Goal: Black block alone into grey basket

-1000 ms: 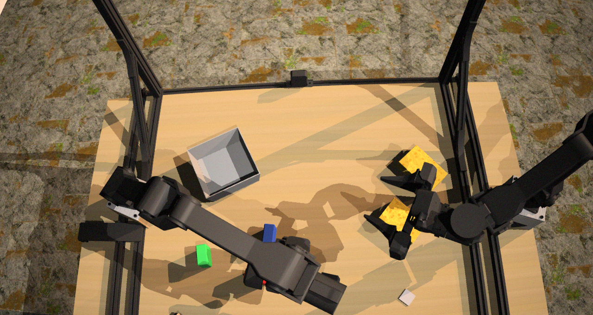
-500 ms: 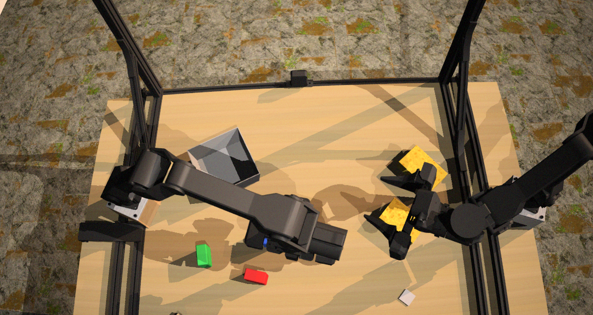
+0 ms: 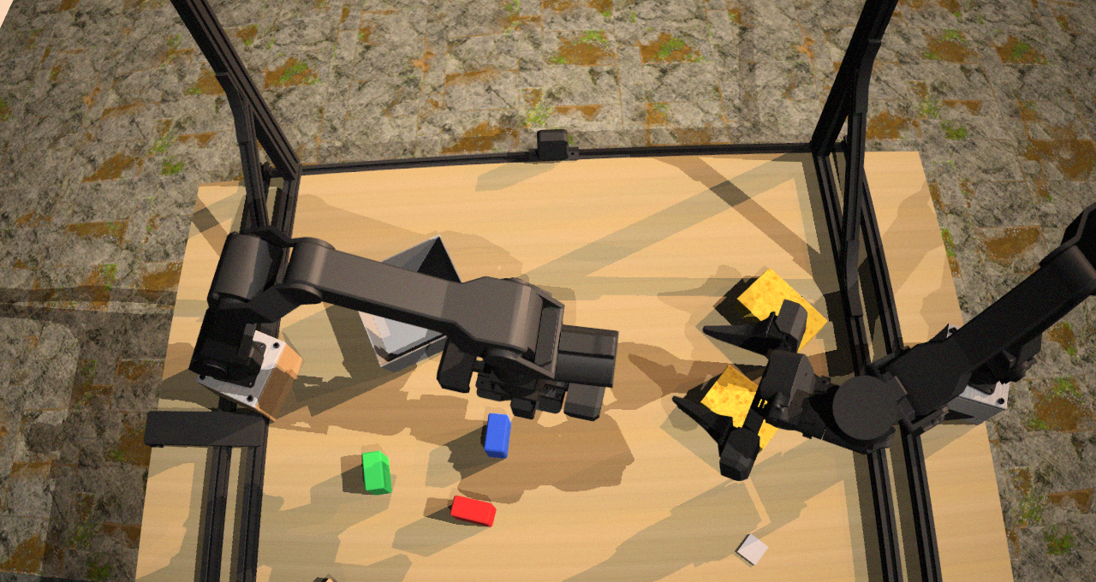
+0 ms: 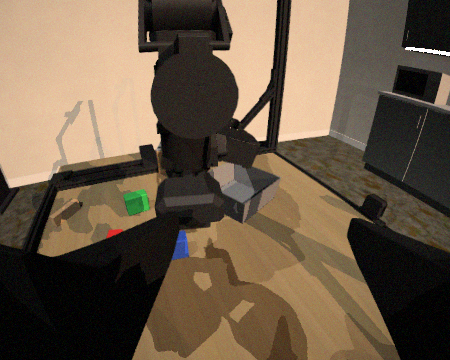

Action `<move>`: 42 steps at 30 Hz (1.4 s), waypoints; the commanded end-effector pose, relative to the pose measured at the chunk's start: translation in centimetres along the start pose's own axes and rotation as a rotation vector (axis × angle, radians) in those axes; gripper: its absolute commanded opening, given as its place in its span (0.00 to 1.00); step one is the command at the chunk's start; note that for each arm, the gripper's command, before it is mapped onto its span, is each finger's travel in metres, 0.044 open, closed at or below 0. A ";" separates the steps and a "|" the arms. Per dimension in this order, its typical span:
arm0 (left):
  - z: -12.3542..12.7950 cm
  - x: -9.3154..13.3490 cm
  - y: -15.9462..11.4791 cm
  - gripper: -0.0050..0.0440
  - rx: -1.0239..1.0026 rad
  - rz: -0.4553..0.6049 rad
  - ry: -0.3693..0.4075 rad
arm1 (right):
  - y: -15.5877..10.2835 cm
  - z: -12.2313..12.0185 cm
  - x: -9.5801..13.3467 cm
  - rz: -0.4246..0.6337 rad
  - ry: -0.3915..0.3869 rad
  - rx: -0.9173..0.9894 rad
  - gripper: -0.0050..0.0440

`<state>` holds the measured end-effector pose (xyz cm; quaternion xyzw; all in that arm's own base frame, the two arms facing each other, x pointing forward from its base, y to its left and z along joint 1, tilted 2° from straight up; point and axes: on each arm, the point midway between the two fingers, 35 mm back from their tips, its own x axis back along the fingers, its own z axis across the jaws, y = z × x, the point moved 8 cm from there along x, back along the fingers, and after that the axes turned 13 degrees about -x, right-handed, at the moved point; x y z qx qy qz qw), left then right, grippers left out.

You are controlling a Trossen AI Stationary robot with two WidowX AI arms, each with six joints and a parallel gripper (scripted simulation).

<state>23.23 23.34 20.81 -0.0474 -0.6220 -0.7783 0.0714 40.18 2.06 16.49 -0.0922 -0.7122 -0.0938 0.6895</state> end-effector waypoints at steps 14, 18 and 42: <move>0.0 0.0 0.1 0.92 -0.006 -0.003 -0.003 | 4.9 7.7 0.1 0.003 -0.007 0.001 0.10; 0.0 0.0 0.1 0.92 -0.006 -0.003 -0.003 | 5.7 9.7 -0.1 0.003 -0.007 0.001 0.10; 0.0 0.0 0.1 0.92 -0.006 -0.003 -0.003 | 7.0 21.0 -1.8 0.002 -0.011 0.001 0.10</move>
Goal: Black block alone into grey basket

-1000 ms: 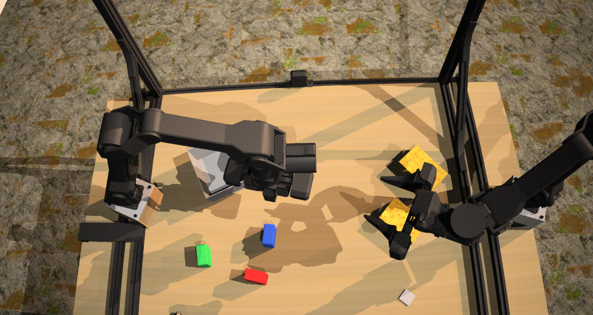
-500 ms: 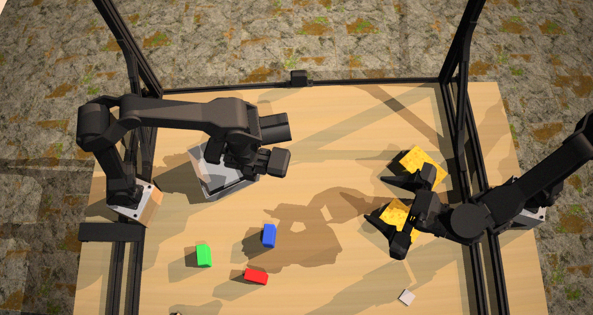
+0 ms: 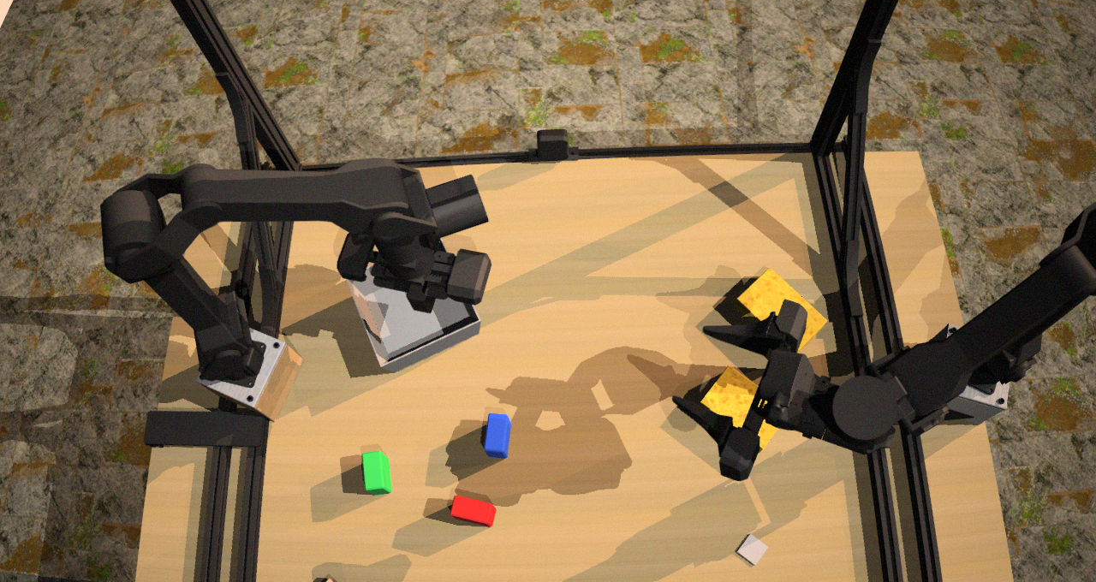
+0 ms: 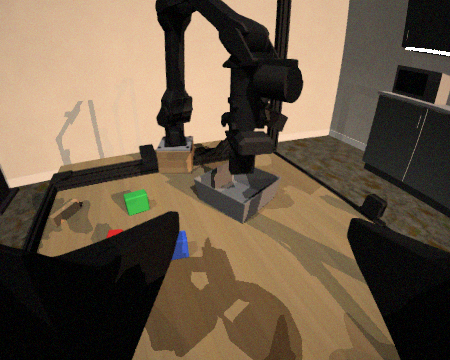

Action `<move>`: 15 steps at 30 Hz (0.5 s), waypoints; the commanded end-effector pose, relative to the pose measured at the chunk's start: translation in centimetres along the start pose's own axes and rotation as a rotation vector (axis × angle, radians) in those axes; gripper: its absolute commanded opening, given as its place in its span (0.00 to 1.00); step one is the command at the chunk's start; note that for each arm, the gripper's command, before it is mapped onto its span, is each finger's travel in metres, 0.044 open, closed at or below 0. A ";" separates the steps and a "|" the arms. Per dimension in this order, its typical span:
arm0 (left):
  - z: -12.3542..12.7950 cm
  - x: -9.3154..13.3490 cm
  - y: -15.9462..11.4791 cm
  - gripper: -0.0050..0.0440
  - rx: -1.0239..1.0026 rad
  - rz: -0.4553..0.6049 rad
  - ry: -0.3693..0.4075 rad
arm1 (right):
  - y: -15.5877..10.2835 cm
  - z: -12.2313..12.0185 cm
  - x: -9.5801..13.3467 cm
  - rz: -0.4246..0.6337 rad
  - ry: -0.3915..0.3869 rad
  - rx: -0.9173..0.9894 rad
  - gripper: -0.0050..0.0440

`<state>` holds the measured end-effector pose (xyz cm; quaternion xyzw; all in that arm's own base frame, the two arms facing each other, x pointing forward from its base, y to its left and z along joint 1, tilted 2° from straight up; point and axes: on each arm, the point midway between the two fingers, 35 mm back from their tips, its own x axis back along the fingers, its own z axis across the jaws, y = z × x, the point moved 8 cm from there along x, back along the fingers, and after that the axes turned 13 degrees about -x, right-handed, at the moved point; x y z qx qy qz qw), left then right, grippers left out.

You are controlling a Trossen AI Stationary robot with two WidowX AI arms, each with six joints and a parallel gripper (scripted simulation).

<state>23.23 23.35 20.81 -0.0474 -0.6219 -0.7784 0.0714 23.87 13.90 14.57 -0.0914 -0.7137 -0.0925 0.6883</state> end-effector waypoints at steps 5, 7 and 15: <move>0.0 0.0 0.1 0.92 -0.006 -0.003 -0.003 | -0.4 3.3 -0.7 0.002 -0.007 -0.002 0.10; 0.0 0.0 0.1 0.92 -0.006 -0.003 -0.003 | -0.4 3.4 -0.7 0.002 -0.007 -0.002 0.10; 0.0 0.0 0.1 0.92 -0.006 -0.003 -0.003 | -0.3 3.2 -4.6 0.002 -0.007 -0.002 0.10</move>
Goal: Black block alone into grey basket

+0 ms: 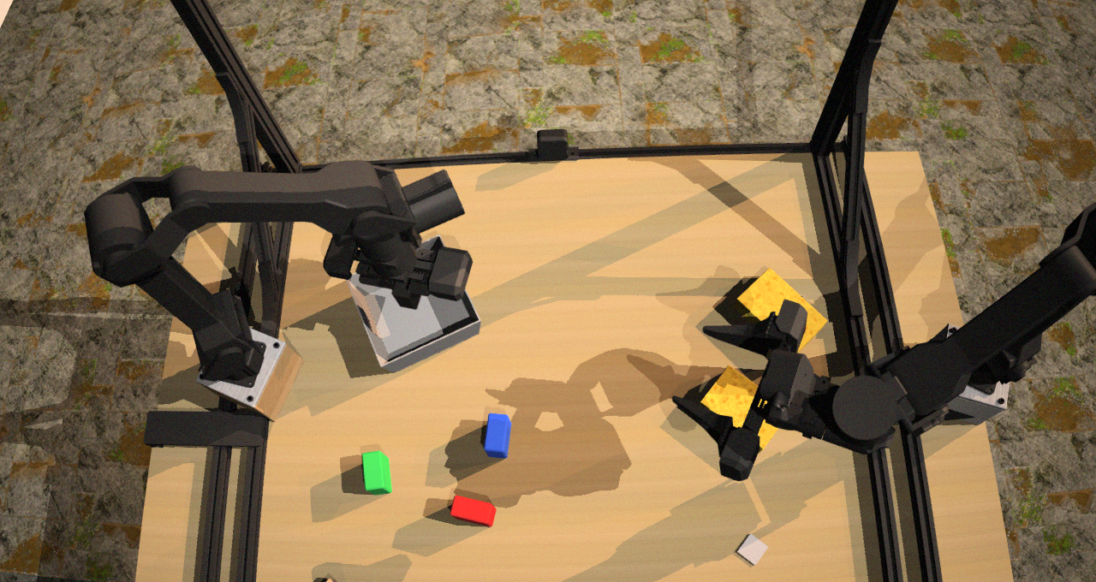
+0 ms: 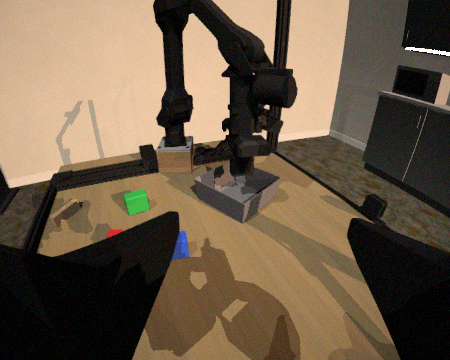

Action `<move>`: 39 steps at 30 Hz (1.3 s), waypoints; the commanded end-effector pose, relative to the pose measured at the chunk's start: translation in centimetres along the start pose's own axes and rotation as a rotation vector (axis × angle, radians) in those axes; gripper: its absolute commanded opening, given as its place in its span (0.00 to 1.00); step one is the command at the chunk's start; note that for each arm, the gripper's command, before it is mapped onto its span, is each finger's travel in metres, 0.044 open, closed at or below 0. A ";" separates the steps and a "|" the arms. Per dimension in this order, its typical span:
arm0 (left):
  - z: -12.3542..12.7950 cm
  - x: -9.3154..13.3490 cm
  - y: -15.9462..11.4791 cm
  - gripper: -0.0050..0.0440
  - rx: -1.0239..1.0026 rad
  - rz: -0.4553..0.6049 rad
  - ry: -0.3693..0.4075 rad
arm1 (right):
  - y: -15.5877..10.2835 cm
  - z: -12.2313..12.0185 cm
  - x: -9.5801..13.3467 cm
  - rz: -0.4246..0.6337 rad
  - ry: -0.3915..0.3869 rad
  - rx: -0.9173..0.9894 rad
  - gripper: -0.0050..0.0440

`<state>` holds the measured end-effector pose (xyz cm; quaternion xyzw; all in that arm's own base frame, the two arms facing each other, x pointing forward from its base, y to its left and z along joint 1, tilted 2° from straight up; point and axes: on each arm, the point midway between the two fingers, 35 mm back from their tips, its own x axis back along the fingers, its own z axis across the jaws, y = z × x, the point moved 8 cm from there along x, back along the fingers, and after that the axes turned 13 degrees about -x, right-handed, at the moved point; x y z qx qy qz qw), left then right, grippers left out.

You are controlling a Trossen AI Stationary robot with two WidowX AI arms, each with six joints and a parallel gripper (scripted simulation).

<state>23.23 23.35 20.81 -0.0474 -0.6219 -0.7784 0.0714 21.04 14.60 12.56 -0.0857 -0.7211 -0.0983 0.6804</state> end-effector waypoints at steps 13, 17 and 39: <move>0.0 0.0 0.1 0.92 -0.006 -0.003 -0.003 | -0.5 0.5 -5.1 0.021 0.012 -0.002 0.10; 0.0 0.0 0.1 0.92 -0.006 -0.003 -0.003 | -0.5 0.5 -5.1 0.021 0.012 -0.002 0.10; 0.0 0.0 0.1 0.92 -0.006 -0.003 -0.003 | -0.4 0.5 -5.8 0.021 0.012 -0.002 0.10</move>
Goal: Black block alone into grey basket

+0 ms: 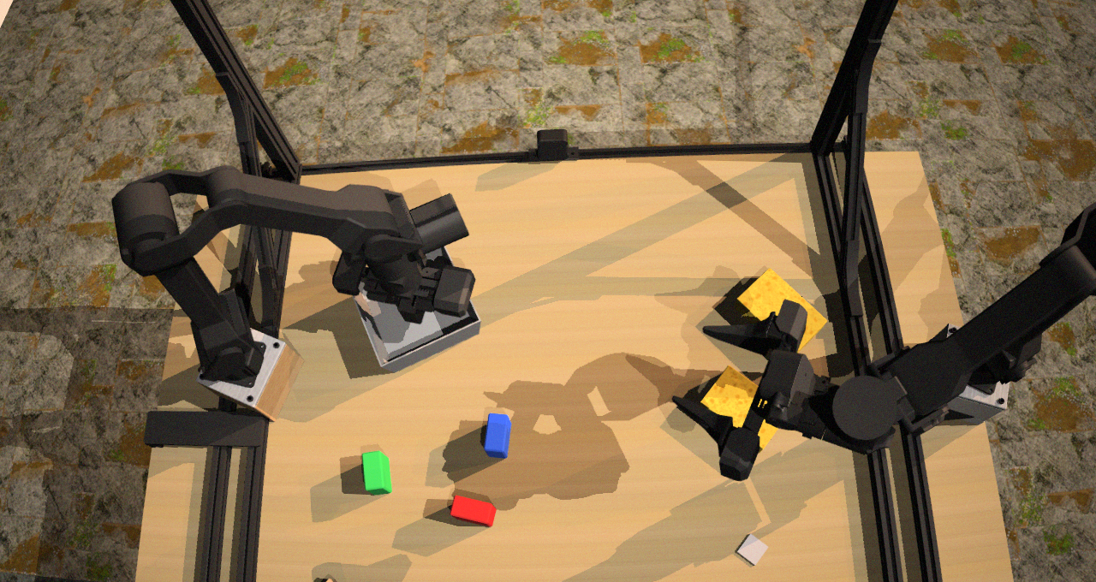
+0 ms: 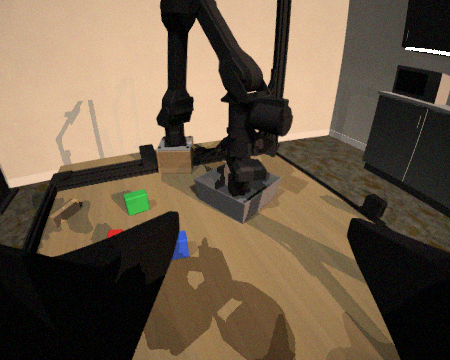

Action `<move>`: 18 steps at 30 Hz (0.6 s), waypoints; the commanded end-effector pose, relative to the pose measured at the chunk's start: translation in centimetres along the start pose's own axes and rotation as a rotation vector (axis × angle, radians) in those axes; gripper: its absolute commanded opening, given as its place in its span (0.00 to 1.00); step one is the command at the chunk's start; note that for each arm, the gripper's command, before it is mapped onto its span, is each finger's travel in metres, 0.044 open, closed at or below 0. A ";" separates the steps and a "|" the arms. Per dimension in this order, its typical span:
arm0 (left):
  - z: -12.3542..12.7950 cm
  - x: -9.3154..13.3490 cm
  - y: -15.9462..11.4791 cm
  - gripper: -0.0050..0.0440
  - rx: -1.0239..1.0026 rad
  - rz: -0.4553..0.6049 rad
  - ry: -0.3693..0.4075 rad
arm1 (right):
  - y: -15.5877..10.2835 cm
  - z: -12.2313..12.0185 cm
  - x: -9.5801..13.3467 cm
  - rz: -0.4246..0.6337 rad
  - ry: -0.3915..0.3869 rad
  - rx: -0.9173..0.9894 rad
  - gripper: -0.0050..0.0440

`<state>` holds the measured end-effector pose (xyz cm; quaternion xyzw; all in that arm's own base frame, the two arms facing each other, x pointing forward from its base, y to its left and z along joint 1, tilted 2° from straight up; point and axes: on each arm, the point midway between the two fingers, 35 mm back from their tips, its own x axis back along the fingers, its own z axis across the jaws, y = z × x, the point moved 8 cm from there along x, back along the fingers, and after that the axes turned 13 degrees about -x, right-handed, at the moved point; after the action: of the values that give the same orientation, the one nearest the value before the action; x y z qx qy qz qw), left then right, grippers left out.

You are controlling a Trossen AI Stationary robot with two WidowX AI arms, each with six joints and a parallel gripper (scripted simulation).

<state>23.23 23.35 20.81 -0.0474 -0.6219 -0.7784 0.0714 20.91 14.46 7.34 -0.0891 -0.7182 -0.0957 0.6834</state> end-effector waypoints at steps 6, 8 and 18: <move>0.0 0.0 0.1 0.92 -0.005 -0.003 -0.003 | -0.1 0.1 -1.4 0.012 0.005 -0.001 0.10; 0.0 0.0 0.1 0.92 -0.005 -0.003 -0.003 | -0.1 0.1 -1.8 0.012 0.005 -0.001 0.10; 0.0 0.0 0.1 0.92 -0.005 -0.003 -0.003 | -0.2 0.1 -3.0 0.012 0.005 -0.001 0.10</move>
<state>23.23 23.35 20.81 -0.0474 -0.6219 -0.7784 0.0714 21.14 14.54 5.14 -0.0892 -0.7191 -0.0975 0.6823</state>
